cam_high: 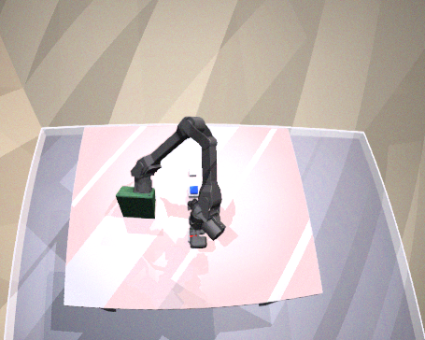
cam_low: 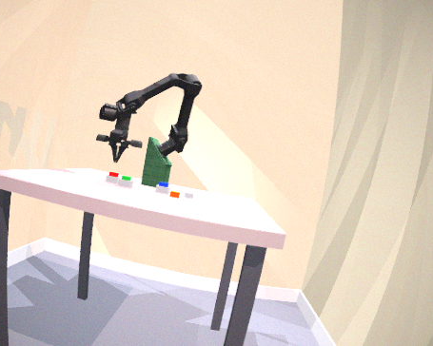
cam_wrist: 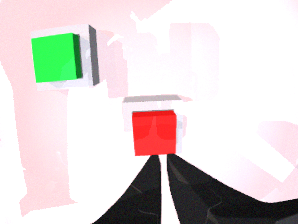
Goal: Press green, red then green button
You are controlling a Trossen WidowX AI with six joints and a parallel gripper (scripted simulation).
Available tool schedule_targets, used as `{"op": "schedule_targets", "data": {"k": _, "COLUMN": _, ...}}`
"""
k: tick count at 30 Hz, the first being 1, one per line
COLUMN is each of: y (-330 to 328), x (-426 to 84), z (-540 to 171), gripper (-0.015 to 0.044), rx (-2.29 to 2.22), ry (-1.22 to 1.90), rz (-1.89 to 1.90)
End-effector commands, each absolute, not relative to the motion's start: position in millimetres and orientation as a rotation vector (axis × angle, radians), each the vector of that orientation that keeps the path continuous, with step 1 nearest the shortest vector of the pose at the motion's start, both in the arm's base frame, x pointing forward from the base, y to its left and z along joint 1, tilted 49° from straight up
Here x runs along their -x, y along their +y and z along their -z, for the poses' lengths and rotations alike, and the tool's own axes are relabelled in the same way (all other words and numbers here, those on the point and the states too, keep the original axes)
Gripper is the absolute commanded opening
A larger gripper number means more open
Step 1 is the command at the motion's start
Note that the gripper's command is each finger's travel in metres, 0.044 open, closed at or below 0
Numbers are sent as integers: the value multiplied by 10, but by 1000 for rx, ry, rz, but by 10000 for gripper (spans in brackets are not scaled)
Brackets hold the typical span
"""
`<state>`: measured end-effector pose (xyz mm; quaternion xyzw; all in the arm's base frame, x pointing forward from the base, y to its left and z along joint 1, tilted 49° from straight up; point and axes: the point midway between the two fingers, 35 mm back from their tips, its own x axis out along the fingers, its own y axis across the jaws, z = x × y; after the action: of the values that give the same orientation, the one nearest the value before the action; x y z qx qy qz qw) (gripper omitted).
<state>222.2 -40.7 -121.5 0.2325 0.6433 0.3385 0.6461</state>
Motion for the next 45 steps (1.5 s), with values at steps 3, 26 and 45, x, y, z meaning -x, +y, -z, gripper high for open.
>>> {"op": "schedule_targets", "data": {"k": 3, "y": -300, "x": -2182, "z": 1305, "gripper": 20, "rx": -541, "ry": 1463, "rz": -766}}
{"op": "schedule_targets", "data": {"k": 26, "y": -55, "x": -2163, "z": 1520, "gripper": 20, "rx": -542, "ry": 1463, "rz": -767}}
{"op": "schedule_targets", "data": {"k": 45, "y": -85, "x": -2177, "z": 1505, "gripper": 20, "rx": -534, "ry": 1460, "rz": -768}}
